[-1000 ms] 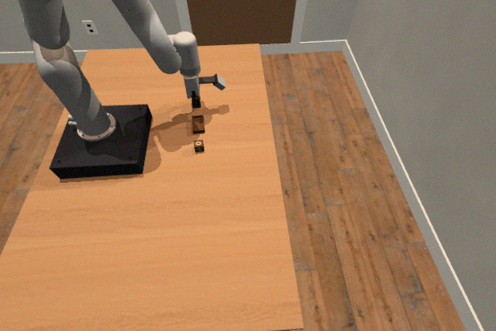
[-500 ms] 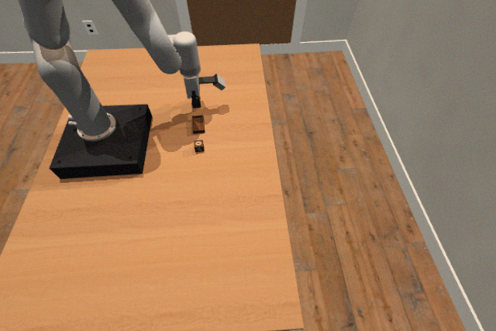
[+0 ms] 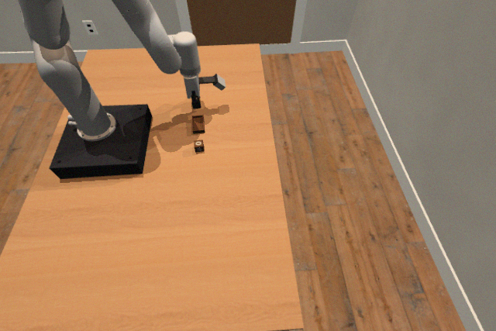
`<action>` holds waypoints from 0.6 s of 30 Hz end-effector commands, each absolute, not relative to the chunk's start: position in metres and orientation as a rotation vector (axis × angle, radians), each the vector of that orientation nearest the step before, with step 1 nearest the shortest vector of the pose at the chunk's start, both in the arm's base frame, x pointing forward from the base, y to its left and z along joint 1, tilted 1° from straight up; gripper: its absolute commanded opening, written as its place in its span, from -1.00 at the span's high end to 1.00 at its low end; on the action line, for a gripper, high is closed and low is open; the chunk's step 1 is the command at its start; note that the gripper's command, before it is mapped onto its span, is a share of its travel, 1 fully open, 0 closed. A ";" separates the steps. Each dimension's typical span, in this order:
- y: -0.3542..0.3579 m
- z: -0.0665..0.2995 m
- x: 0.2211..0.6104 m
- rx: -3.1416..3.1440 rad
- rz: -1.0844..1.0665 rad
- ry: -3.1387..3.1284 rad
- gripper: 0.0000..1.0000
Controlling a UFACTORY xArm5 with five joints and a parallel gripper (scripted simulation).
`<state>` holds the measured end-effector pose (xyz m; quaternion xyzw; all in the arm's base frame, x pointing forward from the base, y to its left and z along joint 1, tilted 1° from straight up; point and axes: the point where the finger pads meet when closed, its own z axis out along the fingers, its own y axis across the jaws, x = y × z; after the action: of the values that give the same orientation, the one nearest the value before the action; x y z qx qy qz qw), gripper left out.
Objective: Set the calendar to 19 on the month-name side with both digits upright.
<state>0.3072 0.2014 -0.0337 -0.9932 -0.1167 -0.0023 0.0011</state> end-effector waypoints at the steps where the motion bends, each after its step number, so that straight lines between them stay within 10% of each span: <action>1: 0.202 -0.033 0.308 -3.117 -0.011 -0.366 0.01; 18: 0.202 -0.011 0.308 -3.116 -0.012 -0.366 0.01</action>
<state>0.3069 0.2011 -0.0242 -0.9932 -0.1167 -0.0020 0.0010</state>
